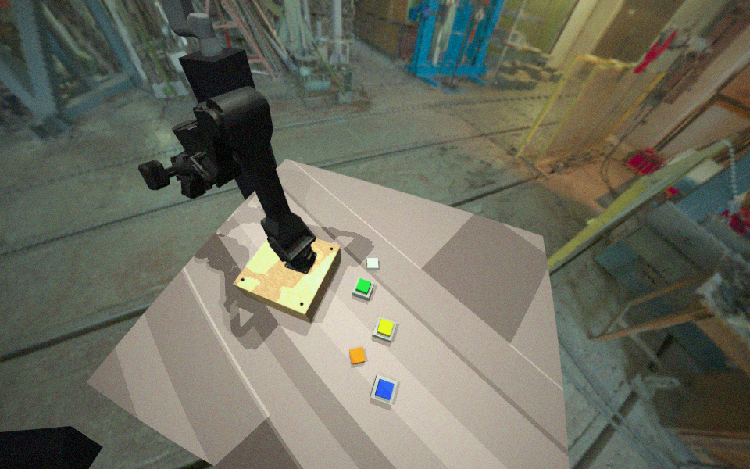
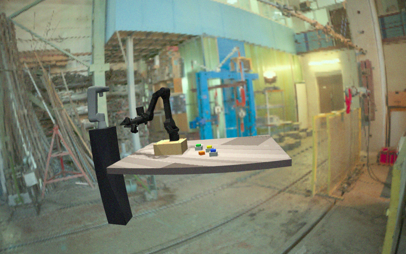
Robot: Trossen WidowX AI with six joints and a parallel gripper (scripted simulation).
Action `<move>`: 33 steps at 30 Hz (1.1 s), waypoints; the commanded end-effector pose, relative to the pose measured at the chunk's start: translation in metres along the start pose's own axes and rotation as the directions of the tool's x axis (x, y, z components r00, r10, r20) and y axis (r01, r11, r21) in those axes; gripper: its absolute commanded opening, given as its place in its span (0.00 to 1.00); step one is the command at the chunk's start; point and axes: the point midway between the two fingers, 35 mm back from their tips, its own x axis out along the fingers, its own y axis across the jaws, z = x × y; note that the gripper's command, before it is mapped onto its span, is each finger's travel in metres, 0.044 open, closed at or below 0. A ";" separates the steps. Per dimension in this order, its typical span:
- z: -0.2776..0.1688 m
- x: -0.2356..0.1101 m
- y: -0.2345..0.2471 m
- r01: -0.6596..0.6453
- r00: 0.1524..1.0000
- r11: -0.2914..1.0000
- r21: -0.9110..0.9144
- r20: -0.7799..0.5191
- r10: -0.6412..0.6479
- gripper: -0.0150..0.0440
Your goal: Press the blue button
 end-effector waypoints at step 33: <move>0.033 -0.431 0.345 -0.215 0.221 -0.311 0.926 0.357 0.908 0.93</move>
